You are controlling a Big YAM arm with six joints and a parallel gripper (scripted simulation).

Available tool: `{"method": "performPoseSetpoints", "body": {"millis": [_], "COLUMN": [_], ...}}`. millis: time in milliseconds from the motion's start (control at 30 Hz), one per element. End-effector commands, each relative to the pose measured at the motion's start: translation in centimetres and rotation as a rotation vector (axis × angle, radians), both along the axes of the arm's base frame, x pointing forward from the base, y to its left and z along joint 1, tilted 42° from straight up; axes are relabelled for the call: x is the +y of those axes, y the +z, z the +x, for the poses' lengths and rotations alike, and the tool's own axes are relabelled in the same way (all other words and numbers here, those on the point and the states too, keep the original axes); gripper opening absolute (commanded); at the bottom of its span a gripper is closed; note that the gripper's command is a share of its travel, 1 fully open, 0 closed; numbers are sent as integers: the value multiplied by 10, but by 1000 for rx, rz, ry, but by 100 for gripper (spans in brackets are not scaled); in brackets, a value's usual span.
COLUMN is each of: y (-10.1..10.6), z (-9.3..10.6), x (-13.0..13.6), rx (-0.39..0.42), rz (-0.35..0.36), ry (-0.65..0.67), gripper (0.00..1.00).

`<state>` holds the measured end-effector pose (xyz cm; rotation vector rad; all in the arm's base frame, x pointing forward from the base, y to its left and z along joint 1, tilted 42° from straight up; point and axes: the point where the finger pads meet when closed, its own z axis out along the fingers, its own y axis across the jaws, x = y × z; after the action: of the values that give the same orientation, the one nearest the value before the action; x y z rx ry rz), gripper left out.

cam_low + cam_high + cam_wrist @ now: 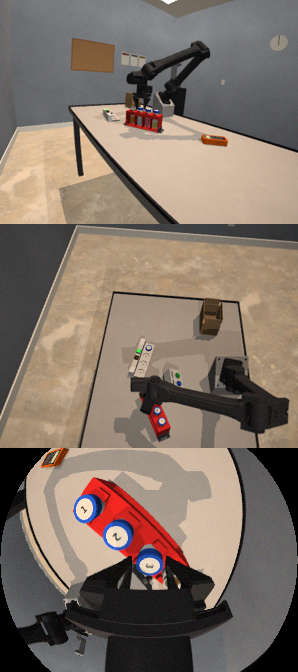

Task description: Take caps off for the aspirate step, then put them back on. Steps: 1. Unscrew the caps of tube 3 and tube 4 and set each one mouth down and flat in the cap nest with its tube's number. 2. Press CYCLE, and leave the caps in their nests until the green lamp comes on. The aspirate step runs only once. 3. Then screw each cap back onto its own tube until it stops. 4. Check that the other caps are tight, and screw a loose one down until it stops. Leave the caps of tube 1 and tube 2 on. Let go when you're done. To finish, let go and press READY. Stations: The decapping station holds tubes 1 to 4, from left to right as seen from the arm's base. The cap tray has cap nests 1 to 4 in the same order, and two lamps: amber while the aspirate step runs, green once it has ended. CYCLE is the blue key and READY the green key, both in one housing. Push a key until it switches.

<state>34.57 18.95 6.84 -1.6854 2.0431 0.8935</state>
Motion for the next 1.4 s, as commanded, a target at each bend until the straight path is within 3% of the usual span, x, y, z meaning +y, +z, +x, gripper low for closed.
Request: {"method": "performPoseSetpoints", "body": {"millis": [0,100,367,667,700,800,1100,1167,1233,1367], "y": [9,9,9,10,9,15,15,14,14,14], "z": [16,17,18,19,15,24,24,24,24,24], "x": [8,8,8,6,2,7,7,6,6,7], "rx": [-180,-206,-403,-403,-403,-440,-436,-356,-356,-224], "rz": [38,43,79,78,74,77,77,64,64,43], "ry": [193,222,442,439,425,439,436,347,347,200], "gripper": [49,49,49,49,0,0,0,0,0,0]}}
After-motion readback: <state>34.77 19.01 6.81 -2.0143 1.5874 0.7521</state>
